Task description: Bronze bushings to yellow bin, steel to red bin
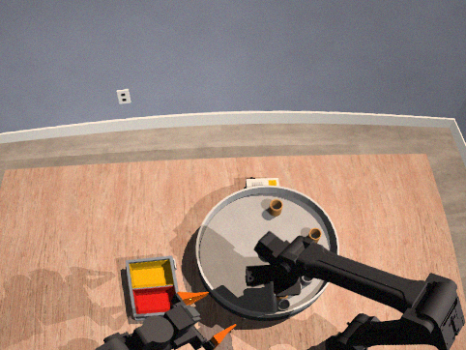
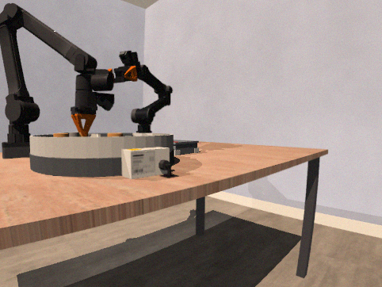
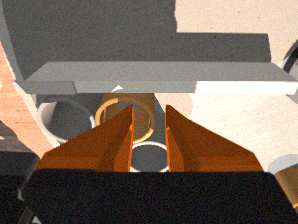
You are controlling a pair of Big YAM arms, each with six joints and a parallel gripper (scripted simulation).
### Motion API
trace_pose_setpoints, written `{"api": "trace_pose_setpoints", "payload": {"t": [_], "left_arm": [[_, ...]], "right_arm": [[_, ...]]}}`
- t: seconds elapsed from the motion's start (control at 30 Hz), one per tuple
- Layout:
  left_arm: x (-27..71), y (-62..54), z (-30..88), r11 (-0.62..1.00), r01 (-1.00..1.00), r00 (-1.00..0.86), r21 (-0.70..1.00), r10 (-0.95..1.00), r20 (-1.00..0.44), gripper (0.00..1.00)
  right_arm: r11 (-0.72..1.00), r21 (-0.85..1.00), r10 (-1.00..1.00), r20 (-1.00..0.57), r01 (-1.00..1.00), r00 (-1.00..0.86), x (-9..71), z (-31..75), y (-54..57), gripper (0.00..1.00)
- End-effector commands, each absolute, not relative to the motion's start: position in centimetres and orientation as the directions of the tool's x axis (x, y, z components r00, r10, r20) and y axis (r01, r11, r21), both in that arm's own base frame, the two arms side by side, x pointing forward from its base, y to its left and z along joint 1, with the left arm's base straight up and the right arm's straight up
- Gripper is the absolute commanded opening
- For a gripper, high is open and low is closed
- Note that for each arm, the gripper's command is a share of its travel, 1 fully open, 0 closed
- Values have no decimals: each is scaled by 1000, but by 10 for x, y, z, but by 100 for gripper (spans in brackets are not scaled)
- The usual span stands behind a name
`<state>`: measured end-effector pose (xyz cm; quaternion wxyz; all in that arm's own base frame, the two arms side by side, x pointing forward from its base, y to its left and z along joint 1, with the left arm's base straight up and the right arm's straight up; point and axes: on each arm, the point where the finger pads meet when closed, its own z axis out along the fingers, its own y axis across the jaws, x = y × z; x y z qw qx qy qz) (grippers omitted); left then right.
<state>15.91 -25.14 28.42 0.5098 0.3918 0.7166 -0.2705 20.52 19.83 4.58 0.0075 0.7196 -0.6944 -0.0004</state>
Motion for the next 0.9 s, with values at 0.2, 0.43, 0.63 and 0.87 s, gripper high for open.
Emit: {"api": "trace_pose_setpoints", "payload": {"t": [0.2,0.43,0.63,0.87], "left_arm": [[160,-253,303,549,836,-162,6,256,-953,100],[160,-253,303,549,836,-162,6,256,-953,100],[160,-253,303,549,836,-162,6,256,-953,100],[160,-253,303,549,836,-162,6,256,-953,100]], "right_arm": [[-40,-24,-999,-21,-999,40,216,52,207,5],[-40,-33,-999,-30,-999,41,219,75,211,0],[-40,-36,-999,-32,-999,42,218,122,210,0],[-41,-27,-999,-24,-999,41,217,148,209,0]]}}
